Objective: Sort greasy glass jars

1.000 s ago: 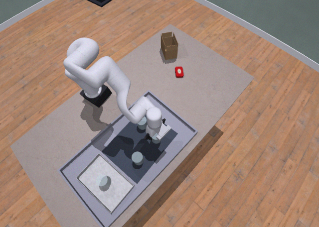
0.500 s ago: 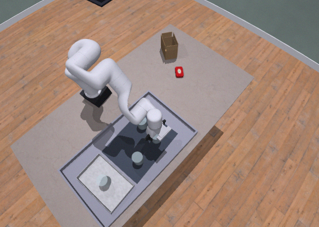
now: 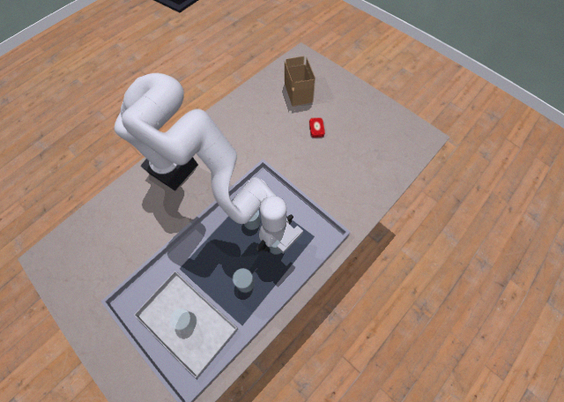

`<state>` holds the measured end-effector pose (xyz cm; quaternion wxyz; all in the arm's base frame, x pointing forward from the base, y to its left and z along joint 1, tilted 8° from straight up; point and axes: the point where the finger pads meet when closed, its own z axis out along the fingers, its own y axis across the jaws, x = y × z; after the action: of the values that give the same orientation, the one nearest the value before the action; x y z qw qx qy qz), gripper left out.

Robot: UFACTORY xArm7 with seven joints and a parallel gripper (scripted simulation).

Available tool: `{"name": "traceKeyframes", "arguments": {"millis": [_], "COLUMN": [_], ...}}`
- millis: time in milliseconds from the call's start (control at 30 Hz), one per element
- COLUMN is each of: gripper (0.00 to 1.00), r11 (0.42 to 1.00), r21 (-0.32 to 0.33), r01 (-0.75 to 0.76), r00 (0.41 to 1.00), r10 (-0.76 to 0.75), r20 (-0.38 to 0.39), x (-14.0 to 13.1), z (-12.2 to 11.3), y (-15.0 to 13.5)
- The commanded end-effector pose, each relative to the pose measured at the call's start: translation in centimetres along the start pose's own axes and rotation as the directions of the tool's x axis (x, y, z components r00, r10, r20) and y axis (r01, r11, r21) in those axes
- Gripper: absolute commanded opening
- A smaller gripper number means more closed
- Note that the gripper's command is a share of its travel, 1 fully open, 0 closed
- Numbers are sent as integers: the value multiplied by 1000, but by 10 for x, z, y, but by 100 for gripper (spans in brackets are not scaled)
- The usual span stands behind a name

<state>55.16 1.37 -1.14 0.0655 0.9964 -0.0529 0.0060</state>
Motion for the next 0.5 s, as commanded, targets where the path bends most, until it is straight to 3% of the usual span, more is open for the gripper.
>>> {"name": "traceKeyframes", "arguments": {"millis": [0,333,367,467], "gripper": [100,100,92,92], "r11": [1000,1000,1000,1000], "r21": [1,1,1,1], "r01": [0,0,0,0], "r00": [1000,1000,1000,1000], "r10": [0,0,0,0], "r20": [-5,-5,-5,-5], "x": [2,2,2,2], "z": [5,11,11,11], "y": [0,0,0,0]}}
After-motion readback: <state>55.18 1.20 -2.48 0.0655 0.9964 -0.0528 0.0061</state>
